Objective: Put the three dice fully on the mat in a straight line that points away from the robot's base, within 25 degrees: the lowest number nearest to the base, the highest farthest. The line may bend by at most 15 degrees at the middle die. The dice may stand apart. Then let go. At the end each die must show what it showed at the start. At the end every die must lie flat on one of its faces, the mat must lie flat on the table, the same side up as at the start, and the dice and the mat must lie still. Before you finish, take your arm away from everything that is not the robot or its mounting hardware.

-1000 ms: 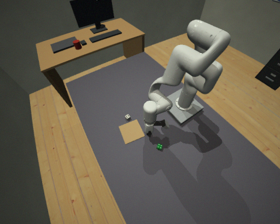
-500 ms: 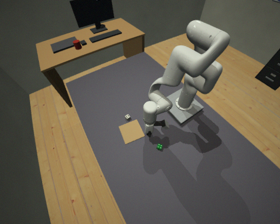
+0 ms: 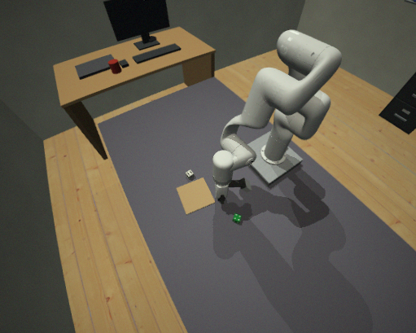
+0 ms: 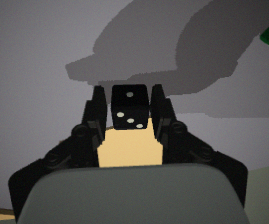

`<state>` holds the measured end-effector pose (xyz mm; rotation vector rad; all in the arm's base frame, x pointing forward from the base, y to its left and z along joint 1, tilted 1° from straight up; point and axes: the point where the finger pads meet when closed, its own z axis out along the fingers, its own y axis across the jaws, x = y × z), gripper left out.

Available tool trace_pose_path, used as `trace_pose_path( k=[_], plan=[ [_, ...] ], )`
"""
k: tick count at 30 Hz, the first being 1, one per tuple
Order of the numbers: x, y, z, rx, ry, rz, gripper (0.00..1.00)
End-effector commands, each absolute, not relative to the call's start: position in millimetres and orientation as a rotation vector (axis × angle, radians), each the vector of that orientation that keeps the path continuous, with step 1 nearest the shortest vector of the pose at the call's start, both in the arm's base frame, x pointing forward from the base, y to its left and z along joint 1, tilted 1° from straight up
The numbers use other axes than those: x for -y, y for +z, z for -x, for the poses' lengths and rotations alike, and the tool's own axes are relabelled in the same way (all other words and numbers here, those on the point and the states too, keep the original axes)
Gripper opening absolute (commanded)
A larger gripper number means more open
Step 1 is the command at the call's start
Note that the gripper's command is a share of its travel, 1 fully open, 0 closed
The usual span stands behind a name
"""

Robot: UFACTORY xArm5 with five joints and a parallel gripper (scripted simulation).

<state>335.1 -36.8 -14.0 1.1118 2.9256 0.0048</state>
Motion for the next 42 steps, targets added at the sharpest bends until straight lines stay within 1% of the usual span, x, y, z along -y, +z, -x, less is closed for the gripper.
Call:
trace_pose_path(
  k=[1,6,7,42],
  plan=[
    [36.9,-13.3,-336.3,-2.923,0.006,-1.111,0.47],
    [36.9,-13.3,-336.3,-2.923,0.006,-1.111,0.47],
    [36.9,-13.3,-336.3,-2.923,0.006,-1.111,0.27],
    [36.9,-12.8,-336.3,-2.923,0.006,-1.111,0.27]
  ],
)
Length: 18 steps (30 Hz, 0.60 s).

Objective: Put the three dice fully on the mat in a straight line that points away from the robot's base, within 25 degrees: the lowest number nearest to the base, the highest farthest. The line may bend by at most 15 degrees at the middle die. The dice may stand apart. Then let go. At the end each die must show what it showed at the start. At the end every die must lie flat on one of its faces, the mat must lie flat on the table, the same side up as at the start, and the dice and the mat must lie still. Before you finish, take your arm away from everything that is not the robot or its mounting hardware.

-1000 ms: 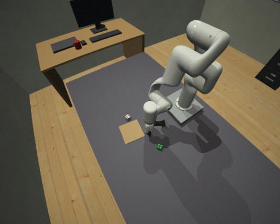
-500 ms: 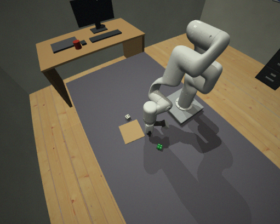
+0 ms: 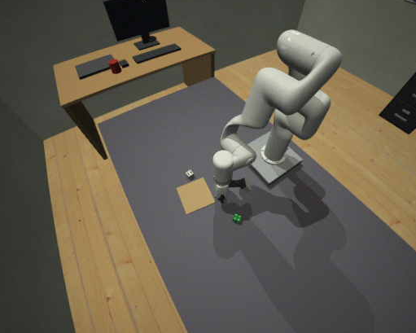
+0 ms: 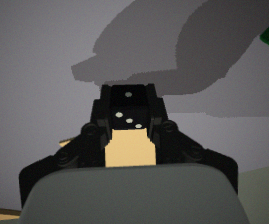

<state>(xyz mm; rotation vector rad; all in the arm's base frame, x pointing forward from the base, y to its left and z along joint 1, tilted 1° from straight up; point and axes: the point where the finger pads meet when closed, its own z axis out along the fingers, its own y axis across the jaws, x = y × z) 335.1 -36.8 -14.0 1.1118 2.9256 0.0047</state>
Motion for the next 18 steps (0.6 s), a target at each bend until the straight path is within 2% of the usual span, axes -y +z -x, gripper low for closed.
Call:
trace_pose_path(
  k=[1,7,18],
  plan=[
    [36.9,-11.8,-336.3,-2.923,0.006,-1.111,0.27],
    [36.9,1.1,-336.1,-2.923,0.006,-1.111,0.27],
    [36.9,75.0,-335.2,-2.923,0.006,-1.111,0.27]
  ],
)
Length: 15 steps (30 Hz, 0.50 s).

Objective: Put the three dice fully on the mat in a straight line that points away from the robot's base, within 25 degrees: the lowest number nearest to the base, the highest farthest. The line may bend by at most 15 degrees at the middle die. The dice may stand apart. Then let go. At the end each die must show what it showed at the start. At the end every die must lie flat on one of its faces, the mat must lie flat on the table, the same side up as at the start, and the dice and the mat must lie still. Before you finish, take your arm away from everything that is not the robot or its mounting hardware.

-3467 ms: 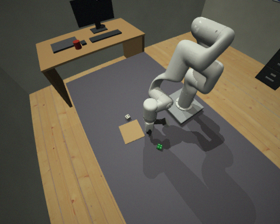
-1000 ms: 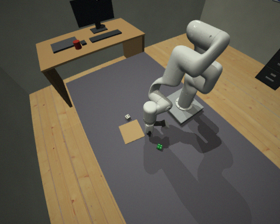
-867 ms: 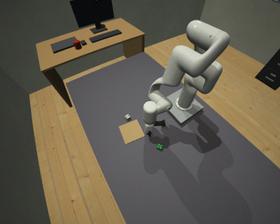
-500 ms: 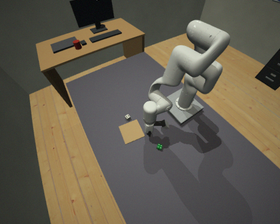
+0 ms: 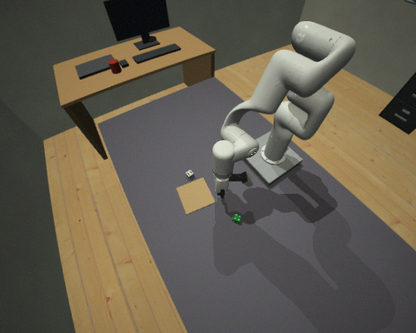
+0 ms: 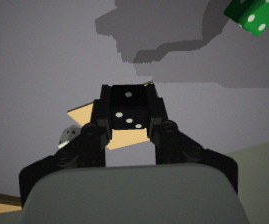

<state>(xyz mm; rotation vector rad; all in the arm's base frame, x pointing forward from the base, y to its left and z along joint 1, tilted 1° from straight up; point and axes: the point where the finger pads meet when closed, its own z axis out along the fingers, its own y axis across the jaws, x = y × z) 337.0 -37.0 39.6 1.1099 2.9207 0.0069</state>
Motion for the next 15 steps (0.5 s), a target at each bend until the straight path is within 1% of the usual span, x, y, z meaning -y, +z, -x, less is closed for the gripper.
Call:
trace_pose_path(
  k=[1,4,15],
  plan=[
    [36.9,78.9,-335.2,-2.923,0.006,-1.111,0.27],
    [36.9,84.9,-335.1,-2.923,0.006,-1.111,0.27],
    [37.1,85.5,-335.2,-2.924,0.006,-1.109,0.27]
  ],
)
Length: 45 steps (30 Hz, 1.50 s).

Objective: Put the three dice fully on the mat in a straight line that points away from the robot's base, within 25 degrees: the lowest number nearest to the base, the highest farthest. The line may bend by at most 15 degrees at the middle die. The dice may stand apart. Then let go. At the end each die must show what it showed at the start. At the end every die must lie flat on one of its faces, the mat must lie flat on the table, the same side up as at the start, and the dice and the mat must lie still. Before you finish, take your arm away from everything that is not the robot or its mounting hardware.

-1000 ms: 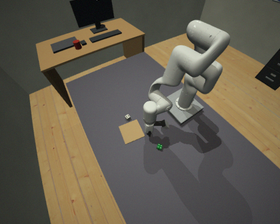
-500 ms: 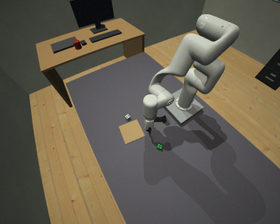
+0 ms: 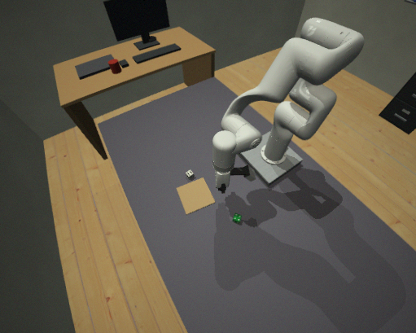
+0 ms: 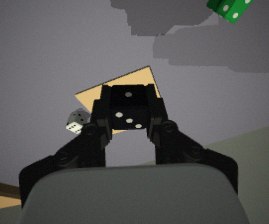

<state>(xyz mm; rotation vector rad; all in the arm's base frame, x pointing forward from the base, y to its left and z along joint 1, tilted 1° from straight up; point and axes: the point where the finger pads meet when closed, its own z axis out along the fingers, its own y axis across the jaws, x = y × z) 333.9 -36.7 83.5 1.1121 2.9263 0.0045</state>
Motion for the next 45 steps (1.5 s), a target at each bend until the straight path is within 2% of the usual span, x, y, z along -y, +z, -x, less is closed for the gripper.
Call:
trace_pose_path(
  k=[1,17,34,45],
  plan=[
    [38.3,85.7,-336.1,-2.929,0.006,-1.095,0.27],
    [103.6,91.1,-373.8,-3.095,-0.003,-0.443,0.27],
    [105.4,90.1,-374.6,-3.098,-0.003,-0.427,0.27],
    [105.3,67.1,-374.8,-3.098,-0.003,-0.427,0.27]
  ],
)
